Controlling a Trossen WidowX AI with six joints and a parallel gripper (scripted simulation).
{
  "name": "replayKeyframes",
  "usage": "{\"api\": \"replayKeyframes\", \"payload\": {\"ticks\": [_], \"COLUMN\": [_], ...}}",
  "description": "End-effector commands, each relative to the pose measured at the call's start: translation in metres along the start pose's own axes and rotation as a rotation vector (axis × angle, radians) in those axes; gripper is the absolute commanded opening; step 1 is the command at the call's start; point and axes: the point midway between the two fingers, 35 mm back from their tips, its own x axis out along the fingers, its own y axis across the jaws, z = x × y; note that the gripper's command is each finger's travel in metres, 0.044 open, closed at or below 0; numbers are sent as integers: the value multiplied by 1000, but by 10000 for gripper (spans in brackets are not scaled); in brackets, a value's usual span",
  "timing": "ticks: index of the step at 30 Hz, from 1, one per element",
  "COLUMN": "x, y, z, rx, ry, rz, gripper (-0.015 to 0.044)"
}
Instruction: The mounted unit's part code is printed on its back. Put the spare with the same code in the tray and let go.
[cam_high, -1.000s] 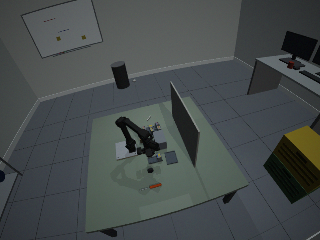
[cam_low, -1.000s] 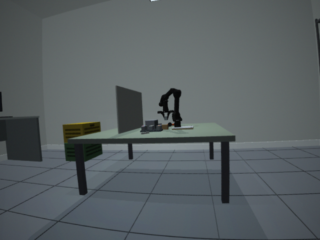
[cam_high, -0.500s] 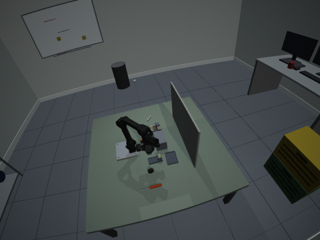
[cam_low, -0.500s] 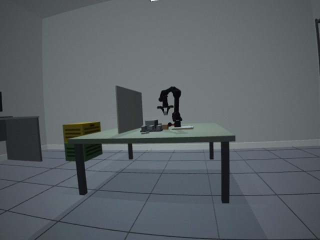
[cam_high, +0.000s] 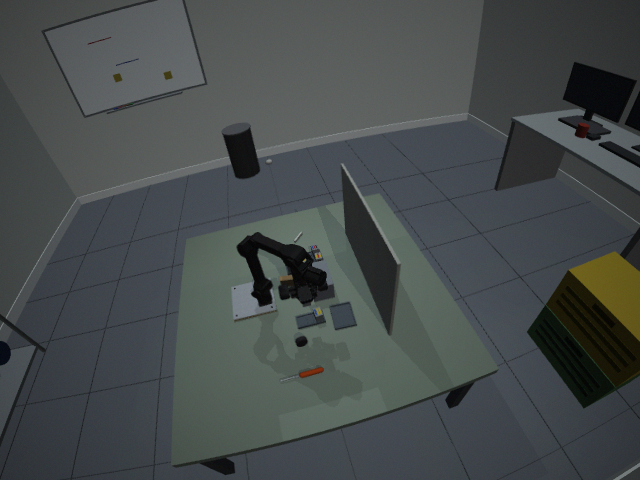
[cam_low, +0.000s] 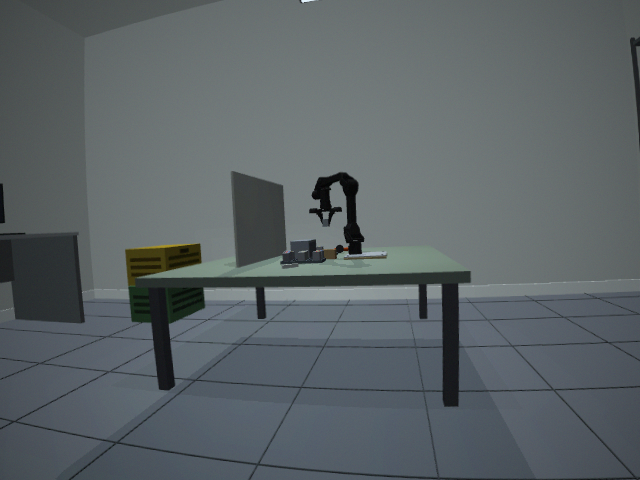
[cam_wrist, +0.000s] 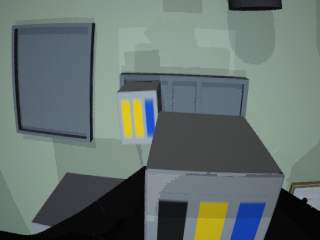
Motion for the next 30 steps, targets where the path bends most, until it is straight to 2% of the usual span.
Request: {"api": "replayKeyframes", "payload": {"ticks": [1,30], "x": [-2,5], "y": [17,144], "z": [4,-1], "rx": [2,2], "ry": [1,-3], "rz": [2,27], "gripper": [0,0]}}
